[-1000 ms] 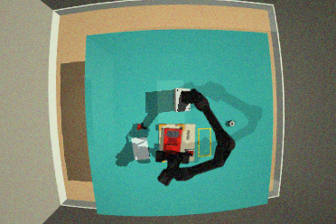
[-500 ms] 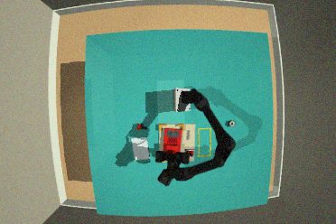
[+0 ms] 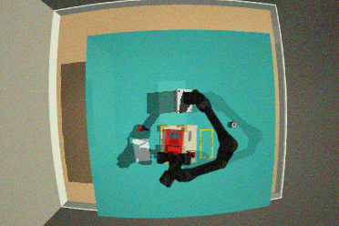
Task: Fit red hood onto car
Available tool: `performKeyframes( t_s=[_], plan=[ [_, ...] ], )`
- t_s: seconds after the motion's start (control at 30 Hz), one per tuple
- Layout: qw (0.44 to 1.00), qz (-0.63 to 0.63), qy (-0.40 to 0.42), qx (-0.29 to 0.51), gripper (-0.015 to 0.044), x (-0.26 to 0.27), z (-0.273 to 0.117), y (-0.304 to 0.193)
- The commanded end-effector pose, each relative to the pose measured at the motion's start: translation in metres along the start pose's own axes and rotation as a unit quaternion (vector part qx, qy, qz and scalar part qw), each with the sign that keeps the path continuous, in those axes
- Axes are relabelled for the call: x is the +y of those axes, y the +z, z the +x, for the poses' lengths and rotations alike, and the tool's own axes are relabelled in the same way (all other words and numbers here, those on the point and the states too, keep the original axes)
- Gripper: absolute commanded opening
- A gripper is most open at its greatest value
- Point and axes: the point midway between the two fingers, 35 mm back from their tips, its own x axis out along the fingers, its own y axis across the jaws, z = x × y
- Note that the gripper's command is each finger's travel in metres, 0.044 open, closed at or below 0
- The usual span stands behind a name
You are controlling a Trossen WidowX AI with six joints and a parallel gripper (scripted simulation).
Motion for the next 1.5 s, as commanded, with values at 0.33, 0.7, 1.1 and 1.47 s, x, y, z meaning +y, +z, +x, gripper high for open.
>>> performKeyframes(
  t_s=[0.33, 0.7, 1.1, 1.47],
  plan=[
    [1.000, 0.002, 0.001, -0.001, 0.0000, 0.000, 0.006, 0.000],
    [1.000, 0.002, 0.001, -0.001, 0.0000, 0.000, 0.011, 0.000],
    [1.000, -0.001, -0.001, 0.000, 0.0000, 0.000, 0.012, 0.001],
    [1.000, 0.000, 0.000, 0.000, 0.0289, 0.000, 0.013, 0.000]
  ],
)
